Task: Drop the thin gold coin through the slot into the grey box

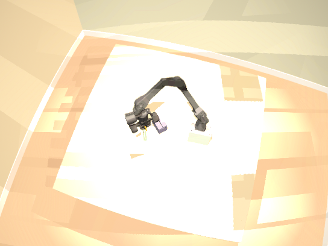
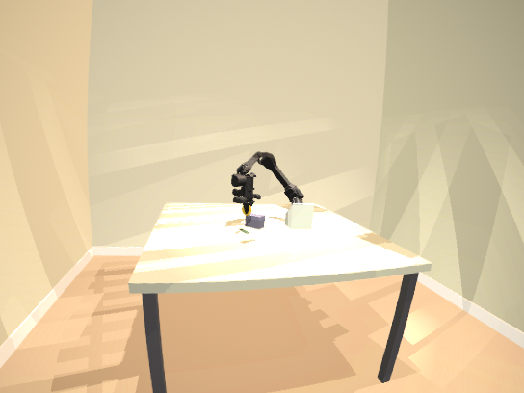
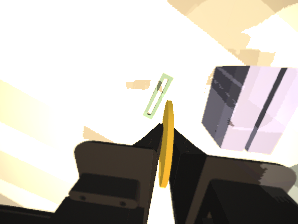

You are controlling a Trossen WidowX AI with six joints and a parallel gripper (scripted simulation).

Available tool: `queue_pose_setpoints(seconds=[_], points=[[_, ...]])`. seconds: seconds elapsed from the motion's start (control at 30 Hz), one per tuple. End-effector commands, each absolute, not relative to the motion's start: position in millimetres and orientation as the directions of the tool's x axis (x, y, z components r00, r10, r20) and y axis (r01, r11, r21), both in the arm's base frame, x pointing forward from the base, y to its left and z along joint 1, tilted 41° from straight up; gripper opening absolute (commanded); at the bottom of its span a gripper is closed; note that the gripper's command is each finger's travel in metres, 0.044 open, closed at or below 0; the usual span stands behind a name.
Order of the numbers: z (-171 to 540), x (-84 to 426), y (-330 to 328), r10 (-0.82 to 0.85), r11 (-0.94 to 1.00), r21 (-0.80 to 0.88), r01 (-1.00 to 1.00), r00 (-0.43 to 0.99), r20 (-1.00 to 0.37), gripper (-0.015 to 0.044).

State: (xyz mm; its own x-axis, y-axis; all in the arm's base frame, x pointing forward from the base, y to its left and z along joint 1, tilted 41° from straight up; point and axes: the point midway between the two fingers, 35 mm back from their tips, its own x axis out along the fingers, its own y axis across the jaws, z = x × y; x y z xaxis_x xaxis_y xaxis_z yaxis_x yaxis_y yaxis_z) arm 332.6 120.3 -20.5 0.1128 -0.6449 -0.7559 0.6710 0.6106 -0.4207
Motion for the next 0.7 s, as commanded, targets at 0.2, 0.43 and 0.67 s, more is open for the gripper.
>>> queue_pose_setpoints(seconds=[0.2,0.43,0.67], points=[[-6.1,320.7,107.1,-0.64,0.619,-0.423,0.662,0.114,-0.76,0.0],[3.8,311.0,94.8,-0.641,0.619,-0.424,0.661,0.113,-0.759,0.0],[12.6,300.3,82.5,-0.642,0.619,-0.425,0.661,0.113,-0.759,0.0]])
